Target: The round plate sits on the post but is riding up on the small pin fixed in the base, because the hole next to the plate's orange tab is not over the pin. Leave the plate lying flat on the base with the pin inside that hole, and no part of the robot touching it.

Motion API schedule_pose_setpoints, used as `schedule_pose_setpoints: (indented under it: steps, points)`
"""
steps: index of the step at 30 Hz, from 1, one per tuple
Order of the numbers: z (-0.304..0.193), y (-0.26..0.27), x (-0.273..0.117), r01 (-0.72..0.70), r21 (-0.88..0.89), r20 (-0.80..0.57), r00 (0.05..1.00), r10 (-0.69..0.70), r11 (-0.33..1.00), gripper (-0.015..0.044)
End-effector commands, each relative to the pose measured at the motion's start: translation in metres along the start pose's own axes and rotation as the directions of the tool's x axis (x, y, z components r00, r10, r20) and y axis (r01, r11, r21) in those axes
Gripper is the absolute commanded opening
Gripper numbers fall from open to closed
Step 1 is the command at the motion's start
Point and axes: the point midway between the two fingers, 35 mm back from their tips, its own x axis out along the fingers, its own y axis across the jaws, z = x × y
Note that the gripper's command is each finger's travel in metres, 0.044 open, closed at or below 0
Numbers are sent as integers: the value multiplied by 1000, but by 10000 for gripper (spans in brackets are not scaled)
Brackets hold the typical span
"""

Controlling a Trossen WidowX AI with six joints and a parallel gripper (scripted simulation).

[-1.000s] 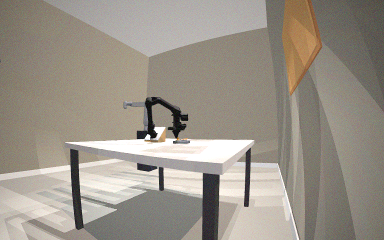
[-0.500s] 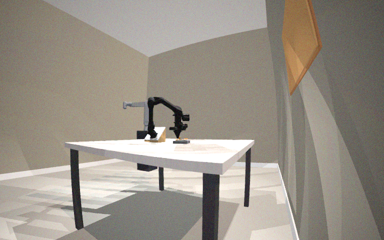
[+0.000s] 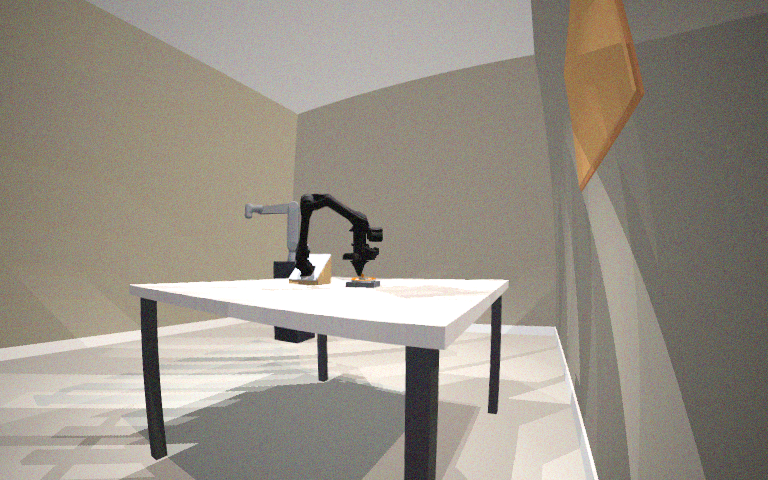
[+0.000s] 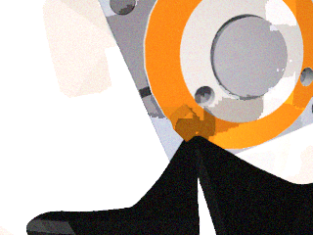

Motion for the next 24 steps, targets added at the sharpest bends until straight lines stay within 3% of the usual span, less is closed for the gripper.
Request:
schedule_pose_setpoints:
  steps: [1,24]
  points:
    - [5,5,-2,-5,7,2,1000,5,1000,0]
    - [17,12,-2,-6,8,3,1000,6,1000,0]
